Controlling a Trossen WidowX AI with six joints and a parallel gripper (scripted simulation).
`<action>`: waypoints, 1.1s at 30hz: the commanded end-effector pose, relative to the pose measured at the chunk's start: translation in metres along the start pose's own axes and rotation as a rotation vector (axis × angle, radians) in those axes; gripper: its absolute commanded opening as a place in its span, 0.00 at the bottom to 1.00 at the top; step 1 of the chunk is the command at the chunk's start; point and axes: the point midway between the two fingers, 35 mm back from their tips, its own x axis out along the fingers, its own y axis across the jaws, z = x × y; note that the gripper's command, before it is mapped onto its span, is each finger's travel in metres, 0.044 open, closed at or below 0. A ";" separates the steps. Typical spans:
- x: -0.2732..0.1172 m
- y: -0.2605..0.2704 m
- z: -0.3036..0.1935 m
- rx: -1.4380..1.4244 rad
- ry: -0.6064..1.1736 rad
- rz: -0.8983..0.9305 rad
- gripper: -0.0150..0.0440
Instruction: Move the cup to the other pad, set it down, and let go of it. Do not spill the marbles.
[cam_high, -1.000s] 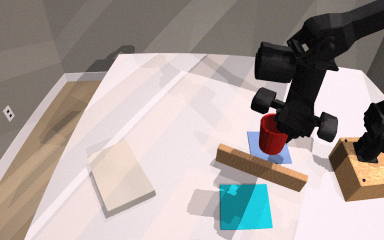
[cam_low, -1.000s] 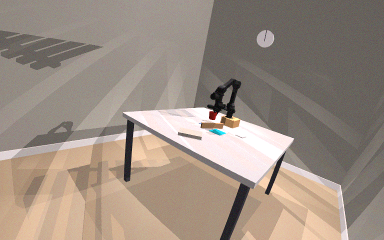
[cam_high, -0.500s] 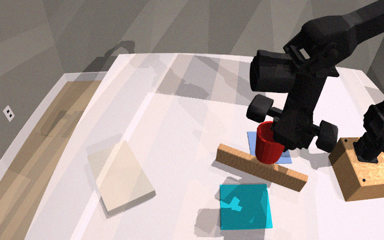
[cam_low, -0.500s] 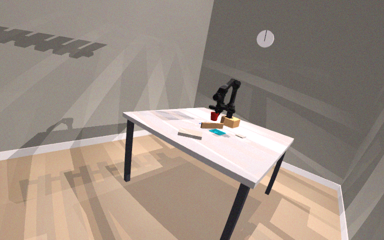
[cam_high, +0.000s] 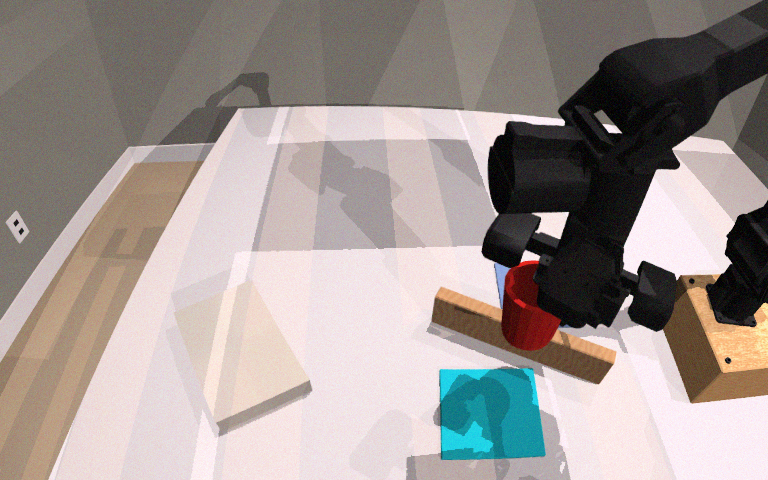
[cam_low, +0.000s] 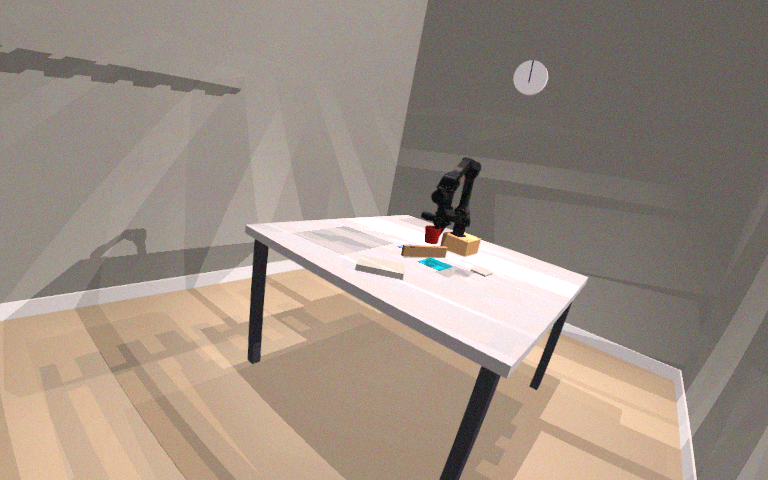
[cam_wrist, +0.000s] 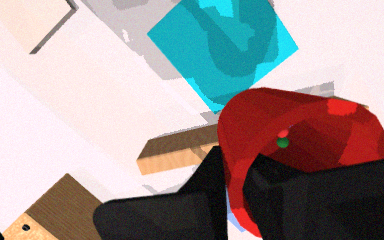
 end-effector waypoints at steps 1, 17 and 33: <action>0.000 0.001 0.008 0.000 0.003 -0.001 0.25; -0.001 0.005 0.048 0.000 0.000 0.000 0.25; 0.007 0.008 0.069 0.000 -0.002 0.000 0.25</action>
